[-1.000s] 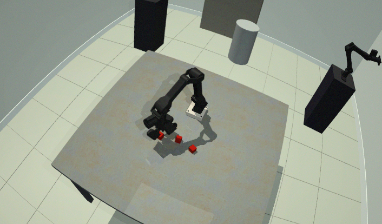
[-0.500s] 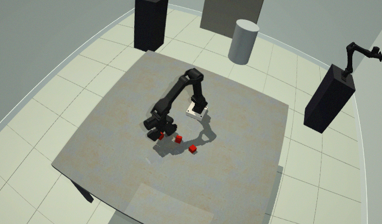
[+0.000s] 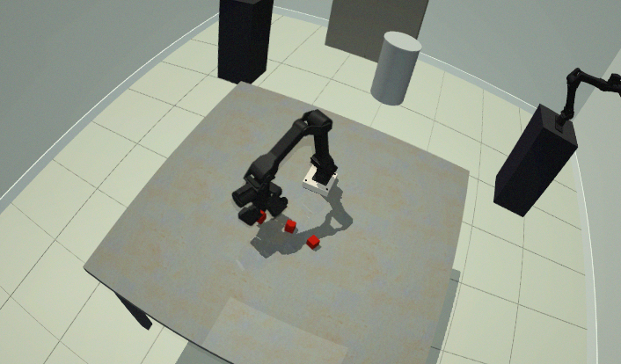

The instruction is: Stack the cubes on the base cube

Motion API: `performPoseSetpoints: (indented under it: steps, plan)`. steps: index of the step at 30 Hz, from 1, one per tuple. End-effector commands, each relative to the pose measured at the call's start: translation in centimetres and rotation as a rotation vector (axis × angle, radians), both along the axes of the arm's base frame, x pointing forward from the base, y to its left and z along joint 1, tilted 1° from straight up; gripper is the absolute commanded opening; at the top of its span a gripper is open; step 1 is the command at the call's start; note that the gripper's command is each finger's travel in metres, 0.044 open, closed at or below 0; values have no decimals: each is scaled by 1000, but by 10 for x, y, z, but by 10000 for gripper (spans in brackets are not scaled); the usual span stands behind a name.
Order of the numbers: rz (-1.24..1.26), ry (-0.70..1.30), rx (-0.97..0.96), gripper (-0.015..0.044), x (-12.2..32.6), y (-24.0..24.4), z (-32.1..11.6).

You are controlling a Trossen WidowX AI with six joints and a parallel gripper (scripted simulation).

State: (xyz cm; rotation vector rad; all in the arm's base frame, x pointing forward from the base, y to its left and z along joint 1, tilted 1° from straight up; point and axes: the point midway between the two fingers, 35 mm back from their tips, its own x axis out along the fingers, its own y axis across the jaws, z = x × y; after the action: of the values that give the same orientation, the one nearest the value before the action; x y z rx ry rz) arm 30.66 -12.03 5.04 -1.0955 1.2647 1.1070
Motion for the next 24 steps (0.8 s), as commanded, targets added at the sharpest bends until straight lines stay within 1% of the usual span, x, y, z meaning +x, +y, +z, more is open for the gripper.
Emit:
performPoseSetpoints:
  steps: [1,20,24]
  plan:
    - [2,-13,-2,105,2,-1,15]
    - [2,-13,-2,105,-2,0,76]
    - [2,-13,-2,105,-3,1,81]
